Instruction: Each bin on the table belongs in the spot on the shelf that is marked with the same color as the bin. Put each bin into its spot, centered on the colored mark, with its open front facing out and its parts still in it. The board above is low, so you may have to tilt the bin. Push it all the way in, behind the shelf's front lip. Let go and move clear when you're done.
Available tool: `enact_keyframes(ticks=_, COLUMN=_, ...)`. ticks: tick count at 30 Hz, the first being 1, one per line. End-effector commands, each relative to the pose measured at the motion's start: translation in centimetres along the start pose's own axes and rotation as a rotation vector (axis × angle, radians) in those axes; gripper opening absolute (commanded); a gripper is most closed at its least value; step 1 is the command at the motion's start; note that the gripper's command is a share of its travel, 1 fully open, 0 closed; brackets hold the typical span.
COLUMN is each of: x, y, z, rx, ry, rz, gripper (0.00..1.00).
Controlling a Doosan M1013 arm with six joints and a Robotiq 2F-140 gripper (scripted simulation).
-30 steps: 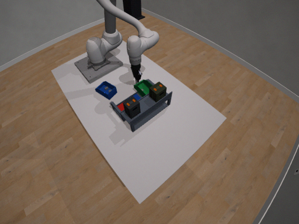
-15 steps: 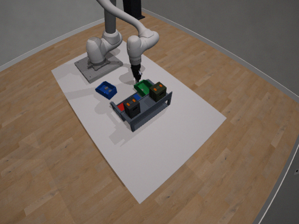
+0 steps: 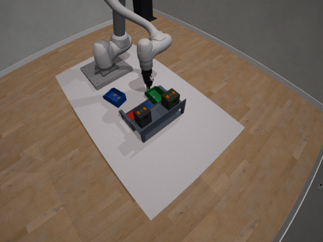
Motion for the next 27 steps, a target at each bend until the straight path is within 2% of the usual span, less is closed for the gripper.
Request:
enact_keyframes(ticks=1, x=0.03, y=-0.01, z=0.00, rx=0.000, ry=0.000, rz=0.000, gripper=0.10)
enact_keyframes(ticks=27, x=0.66, y=-0.01, z=-0.08, rx=0.000, ry=0.000, rz=0.000, gripper=0.10)
Point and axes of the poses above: the point where the finger pads meet when closed, its own y axis out along the fingers, its own x axis across the jaws, z = x × y, the point moved 4 cm from there along -y, back along the fingers, and after that the axes turned 7 degrees about -y, right-handed, at the moved point
